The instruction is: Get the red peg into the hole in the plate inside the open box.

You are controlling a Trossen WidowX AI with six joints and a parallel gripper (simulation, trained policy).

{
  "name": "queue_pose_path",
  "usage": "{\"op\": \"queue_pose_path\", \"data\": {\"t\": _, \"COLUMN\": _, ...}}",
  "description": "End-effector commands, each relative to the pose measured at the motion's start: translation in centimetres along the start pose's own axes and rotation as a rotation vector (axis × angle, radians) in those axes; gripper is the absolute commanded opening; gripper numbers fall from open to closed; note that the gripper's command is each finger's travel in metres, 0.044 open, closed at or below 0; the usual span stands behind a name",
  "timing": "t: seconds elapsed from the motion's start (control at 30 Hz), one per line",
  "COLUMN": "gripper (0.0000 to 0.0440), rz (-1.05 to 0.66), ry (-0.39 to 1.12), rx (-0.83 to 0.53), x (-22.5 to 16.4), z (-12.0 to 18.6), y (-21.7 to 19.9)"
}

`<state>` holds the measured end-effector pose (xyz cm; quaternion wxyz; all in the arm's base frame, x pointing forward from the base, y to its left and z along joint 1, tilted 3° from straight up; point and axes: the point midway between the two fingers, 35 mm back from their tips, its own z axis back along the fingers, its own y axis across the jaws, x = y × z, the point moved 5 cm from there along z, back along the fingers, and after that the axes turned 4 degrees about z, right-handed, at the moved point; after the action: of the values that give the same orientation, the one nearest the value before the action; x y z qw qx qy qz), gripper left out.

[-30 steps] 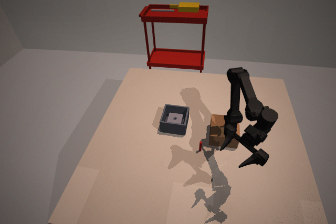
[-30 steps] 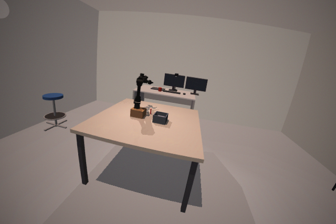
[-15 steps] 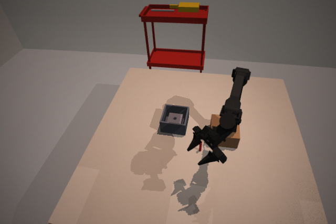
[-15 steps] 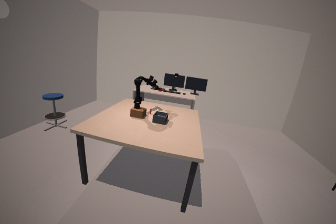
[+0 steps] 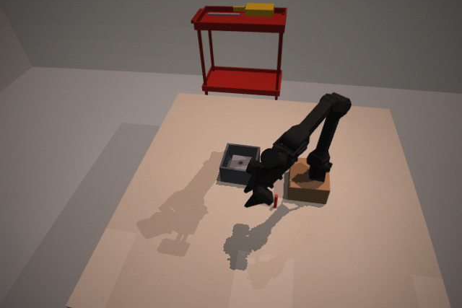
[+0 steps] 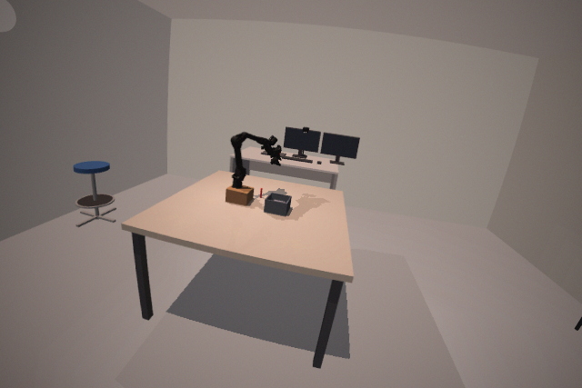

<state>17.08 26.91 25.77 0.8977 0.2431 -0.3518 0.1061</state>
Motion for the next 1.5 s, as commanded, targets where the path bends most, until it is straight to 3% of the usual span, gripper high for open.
{"op": "queue_pose_path", "data": {"t": 0.0, "gripper": 0.0399, "rz": -0.069, "ry": 0.043, "rx": -0.038, "x": -0.1, "z": -0.3, "y": -1.6}}
{"op": "queue_pose_path", "data": {"t": 0.5, "gripper": 0.0421, "rz": -0.426, "ry": 0.278, "rx": -0.355, "x": -3.9, "z": -1.5, "y": -9.9}}
{"op": "queue_pose_path", "data": {"t": 0.97, "gripper": 0.0434, "rz": -0.706, "ry": 0.444, "rx": -0.671, "x": -9.3, "z": -2.6, "y": -14.7}}
{"op": "queue_pose_path", "data": {"t": 1.47, "gripper": 0.0433, "rz": -0.898, "ry": 0.451, "rx": -0.776, "x": -13.7, "z": -5.3, "y": -17.3}}
